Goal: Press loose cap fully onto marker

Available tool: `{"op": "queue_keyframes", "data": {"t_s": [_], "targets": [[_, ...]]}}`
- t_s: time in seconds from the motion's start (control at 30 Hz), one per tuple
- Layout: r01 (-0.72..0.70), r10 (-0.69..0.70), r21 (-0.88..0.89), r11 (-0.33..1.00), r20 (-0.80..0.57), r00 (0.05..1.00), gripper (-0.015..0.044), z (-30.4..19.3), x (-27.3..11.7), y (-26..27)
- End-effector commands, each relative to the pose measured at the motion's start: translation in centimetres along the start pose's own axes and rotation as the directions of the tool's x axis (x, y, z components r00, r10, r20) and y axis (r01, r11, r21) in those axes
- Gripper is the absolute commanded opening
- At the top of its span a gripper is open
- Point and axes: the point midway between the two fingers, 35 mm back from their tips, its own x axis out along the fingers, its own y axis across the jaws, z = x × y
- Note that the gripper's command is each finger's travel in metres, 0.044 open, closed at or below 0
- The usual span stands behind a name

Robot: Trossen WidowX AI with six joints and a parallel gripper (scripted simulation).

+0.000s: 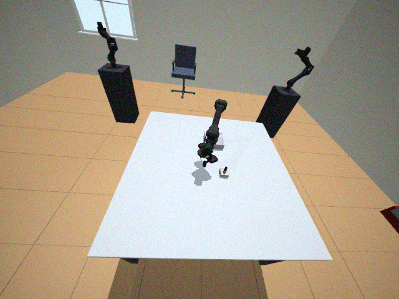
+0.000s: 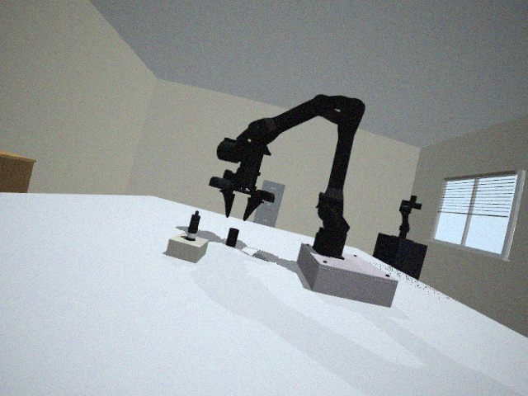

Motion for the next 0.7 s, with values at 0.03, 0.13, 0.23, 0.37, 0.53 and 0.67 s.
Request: {"op": "queue_keyframes", "data": {"t_s": [0.03,0.13,0.23,0.37,0.53,0.67], "targets": [[0.008,-0.008,0.003,1.000,-0.013,1.000,0.0247,-0.3,1.3,-0.2],[0.008,-0.008,0.003,1.000,-0.013,1.000,0.0247,-0.3,1.4,-0.2],[0.008,-0.008,0.003,1.000,-0.013,1.000,0.0247,-0.3,1.8,-0.2],[0.008,-0.008,0.003,1.000,-0.013,1.000,0.0247,-0.2,2.5,-0.2],[0.008,-0.008,0.003,1.000,-0.013,1.000,0.0247,-0.2,3.3,-0.2],[0.008,-0.008,0.003,1.000,-0.013,1.000,0.0247,-0.2,3.9,-0.2]]}}
